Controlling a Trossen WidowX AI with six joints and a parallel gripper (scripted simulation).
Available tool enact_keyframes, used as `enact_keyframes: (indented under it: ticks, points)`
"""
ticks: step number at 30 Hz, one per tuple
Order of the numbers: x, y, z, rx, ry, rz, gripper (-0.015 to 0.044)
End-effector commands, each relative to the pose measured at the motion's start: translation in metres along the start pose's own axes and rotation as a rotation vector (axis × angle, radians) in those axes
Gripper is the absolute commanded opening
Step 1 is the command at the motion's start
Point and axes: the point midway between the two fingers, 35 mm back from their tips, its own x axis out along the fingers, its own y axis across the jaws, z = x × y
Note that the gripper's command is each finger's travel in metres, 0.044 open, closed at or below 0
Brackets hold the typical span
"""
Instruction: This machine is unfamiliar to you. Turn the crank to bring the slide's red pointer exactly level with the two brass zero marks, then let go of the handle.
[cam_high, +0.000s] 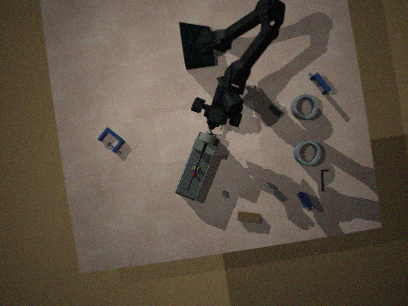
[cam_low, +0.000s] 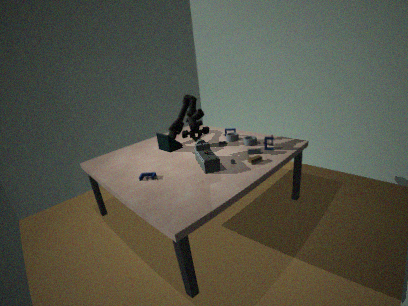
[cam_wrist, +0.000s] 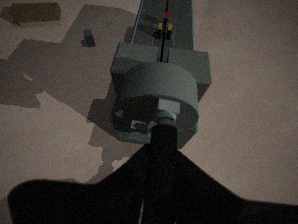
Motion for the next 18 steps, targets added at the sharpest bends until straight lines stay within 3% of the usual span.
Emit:
enact_keyframes:
  ticks: [1,18]
  points:
    - [0.0010,-0.0090,-0.0014,0.011,-0.002,-0.026,0.0000]
    - [0.0020,-0.0112,-0.0024,0.011,-0.002,-0.026,0.0000]
